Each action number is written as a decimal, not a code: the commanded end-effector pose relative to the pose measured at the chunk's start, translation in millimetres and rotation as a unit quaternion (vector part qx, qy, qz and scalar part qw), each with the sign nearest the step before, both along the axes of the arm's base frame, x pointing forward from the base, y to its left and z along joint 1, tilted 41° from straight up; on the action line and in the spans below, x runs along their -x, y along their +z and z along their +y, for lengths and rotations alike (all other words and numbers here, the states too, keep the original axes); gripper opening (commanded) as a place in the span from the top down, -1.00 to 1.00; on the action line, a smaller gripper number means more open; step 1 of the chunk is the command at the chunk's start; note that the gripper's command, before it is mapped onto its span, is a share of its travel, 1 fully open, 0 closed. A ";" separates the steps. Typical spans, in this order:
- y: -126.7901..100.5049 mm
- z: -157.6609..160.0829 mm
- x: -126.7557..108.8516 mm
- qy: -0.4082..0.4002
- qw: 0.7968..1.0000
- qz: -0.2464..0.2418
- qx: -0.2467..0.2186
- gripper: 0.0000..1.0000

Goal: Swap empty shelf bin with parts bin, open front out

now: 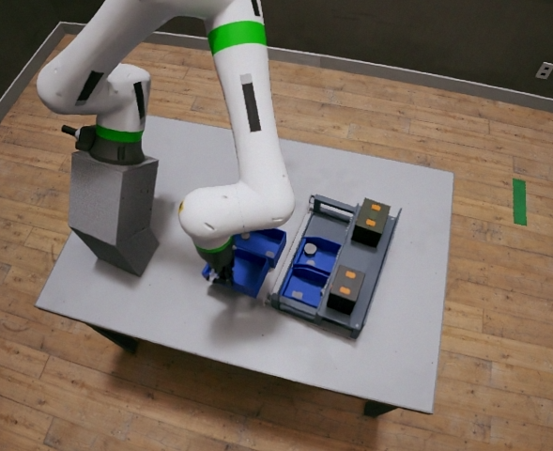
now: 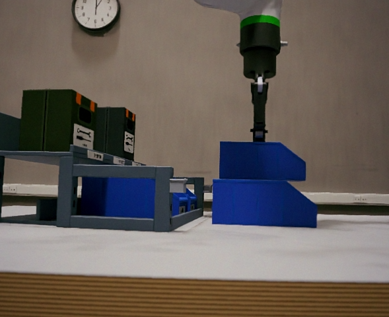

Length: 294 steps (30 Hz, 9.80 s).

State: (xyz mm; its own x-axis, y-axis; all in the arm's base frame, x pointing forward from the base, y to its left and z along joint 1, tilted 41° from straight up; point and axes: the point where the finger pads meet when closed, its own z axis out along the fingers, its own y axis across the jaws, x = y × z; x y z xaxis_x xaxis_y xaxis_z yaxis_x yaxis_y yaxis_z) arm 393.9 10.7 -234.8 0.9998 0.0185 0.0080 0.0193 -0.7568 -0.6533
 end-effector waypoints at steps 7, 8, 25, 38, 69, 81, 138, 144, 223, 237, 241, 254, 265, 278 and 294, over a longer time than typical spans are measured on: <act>-13.6 11.1 -0.3 0.000 1.000 0.000 0.000 0.80; -15.8 12.9 -0.3 0.000 1.000 0.000 0.000 0.80; -47.4 40.0 0.0 0.000 1.000 0.000 0.000 0.80; -54.9 46.4 0.0 0.000 1.000 0.000 0.000 0.80; -60.2 51.0 0.0 0.000 1.000 0.000 0.000 0.80; -60.4 51.2 0.0 0.000 1.000 0.000 0.000 0.80; -55.1 46.6 0.0 0.000 1.000 0.000 0.000 0.53; -50.6 42.7 -0.1 0.000 1.000 0.000 0.000 0.53; 15.3 -14.1 -0.5 0.000 1.000 0.000 0.000 0.53; 15.4 -14.1 -0.5 0.000 1.000 0.000 0.000 0.80; 15.4 -14.1 -0.5 0.000 1.000 0.000 0.000 0.80; 75.5 43.5 -4.3 -0.001 1.000 0.000 0.002 0.80; 112.2 82.4 2.7 0.000 1.000 0.000 0.000 0.53; 112.2 82.4 2.7 0.000 1.000 0.000 0.000 0.53; 112.2 82.4 2.7 0.000 1.000 0.000 0.000 0.53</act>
State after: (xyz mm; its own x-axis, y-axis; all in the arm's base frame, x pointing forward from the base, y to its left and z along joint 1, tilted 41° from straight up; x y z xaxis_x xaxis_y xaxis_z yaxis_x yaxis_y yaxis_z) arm 390.8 93.7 -122.8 0.9998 0.0181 0.0076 0.0187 -0.7569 -0.6532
